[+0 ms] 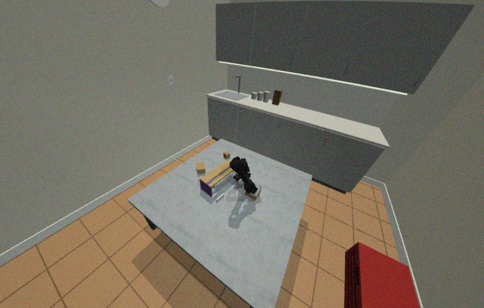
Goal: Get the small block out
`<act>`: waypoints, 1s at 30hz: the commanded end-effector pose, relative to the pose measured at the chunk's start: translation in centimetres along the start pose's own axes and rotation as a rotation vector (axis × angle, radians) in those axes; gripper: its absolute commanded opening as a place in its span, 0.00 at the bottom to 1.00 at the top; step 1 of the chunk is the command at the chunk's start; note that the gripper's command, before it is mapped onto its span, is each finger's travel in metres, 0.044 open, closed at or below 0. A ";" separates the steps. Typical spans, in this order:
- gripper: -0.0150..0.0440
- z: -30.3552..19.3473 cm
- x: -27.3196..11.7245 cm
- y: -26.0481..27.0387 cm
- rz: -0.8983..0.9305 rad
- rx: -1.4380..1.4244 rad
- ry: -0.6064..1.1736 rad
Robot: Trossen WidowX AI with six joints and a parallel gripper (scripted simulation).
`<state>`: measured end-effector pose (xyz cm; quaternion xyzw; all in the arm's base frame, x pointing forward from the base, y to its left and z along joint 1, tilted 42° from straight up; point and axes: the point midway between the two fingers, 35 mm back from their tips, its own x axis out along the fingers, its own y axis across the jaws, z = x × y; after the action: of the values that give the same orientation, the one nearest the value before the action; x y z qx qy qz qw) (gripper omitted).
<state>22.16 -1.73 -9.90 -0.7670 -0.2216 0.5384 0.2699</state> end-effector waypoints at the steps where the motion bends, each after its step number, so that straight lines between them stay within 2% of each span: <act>1: 0.26 -0.2 -0.2 0.0 -0.001 0.003 0.002; 13: 0.25 -2.5 -5.4 0.1 0.003 0.000 -0.001; 19: 0.25 -2.7 -5.9 0.2 0.009 0.003 -0.001; 30: 0.25 -5.7 -10.1 2.3 0.153 0.080 0.030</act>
<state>24.02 -9.07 -3.18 -0.7700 -0.1612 0.5543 0.2718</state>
